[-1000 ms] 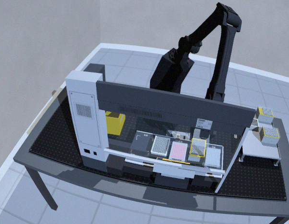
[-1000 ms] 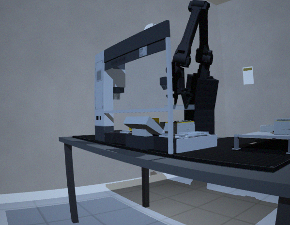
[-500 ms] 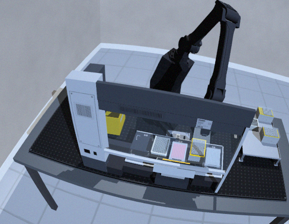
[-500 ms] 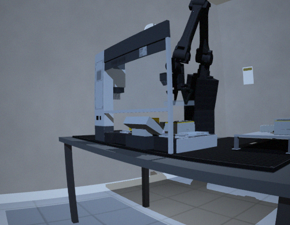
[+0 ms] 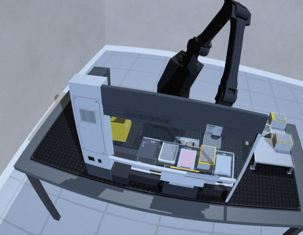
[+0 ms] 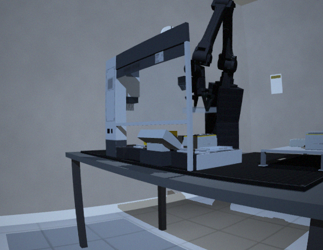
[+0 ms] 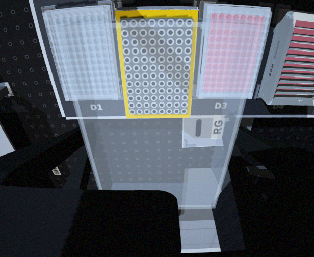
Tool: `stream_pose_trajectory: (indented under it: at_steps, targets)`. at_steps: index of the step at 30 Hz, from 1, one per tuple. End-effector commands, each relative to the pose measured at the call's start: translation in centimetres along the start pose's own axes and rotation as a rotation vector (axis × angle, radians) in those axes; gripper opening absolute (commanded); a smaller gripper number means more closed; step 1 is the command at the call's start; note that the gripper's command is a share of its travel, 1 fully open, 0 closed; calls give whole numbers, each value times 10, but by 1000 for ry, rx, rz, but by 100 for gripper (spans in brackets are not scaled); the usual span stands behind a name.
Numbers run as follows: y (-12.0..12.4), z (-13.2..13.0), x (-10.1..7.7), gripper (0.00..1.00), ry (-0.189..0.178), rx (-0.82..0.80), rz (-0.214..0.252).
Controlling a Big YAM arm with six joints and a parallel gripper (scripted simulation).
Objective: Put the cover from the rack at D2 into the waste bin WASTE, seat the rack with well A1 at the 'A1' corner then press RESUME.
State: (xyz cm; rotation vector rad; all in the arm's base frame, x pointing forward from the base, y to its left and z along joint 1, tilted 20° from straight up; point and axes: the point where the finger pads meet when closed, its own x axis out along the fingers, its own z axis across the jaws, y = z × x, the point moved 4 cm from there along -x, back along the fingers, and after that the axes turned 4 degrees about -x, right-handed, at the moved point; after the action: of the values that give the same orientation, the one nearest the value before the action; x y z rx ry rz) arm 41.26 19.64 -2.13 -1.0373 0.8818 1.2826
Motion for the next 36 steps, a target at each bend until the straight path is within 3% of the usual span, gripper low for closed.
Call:
stream_pose_trajectory:
  at_steps: [1,10,11,13,20,23,27,28,35,36]
  targets:
    - [-12,1,-19,0,-9,-10,-33]
    - [-7,-2,-29,0,-5,-7,-24]
    - [-3,-3,-17,0,3,-8,4]
    - [-10,2,-35,0,-9,-15,-30]
    - [-7,1,-46,0,-8,-12,-27]
    - [1,-1,-30,0,4,-13,12]
    - [1,-1,-30,0,5,-13,12]
    - [-11,5,-40,0,-9,-11,-27]
    - [-11,5,-40,0,-9,-11,-27]
    - [1,10,-42,0,-14,-21,-34]
